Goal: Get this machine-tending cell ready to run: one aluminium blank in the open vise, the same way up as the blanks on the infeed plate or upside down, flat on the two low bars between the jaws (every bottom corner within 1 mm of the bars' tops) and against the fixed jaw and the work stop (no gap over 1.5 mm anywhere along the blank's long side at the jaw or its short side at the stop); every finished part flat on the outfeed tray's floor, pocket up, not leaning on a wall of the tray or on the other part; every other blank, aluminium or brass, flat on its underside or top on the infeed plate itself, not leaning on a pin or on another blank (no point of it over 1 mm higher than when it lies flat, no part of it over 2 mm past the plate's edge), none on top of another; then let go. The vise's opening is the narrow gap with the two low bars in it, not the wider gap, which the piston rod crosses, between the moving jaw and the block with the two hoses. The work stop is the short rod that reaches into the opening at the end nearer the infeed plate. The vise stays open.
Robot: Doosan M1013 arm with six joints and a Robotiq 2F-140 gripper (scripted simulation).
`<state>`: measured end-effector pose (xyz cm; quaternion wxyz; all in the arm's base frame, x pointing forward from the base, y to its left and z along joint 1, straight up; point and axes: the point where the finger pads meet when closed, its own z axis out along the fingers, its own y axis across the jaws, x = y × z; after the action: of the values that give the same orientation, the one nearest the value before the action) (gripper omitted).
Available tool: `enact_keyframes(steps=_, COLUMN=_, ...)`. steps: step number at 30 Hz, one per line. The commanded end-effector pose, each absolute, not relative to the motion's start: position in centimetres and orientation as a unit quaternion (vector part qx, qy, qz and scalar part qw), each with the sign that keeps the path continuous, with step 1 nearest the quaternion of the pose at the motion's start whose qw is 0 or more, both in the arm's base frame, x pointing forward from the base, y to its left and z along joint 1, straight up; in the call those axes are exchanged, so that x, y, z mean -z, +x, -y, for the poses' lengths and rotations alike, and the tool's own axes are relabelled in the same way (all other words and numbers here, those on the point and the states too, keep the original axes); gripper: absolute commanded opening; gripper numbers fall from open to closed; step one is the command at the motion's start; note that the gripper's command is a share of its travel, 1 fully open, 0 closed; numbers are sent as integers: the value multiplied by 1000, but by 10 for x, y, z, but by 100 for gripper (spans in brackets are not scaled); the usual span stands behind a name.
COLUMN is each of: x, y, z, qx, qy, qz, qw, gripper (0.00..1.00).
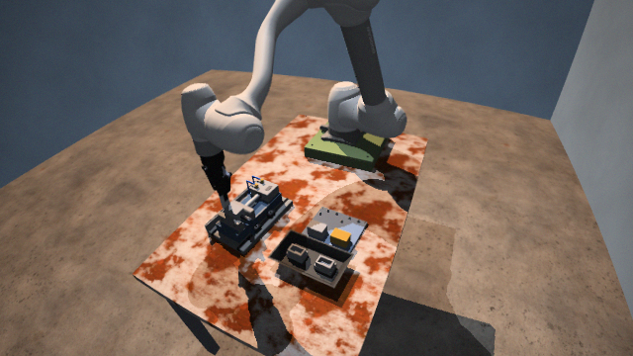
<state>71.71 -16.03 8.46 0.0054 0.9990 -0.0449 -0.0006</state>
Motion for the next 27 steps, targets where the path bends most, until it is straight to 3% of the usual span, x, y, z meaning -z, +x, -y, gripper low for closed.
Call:
enact_keyframes(steps=1, x=-82, y=717, z=154, qx=1, qy=999, qz=44, qw=3, gripper=0)
enact_keyframes(steps=27, x=-82, y=716, z=164, qx=1, qy=999, qz=44, qw=3, gripper=0)
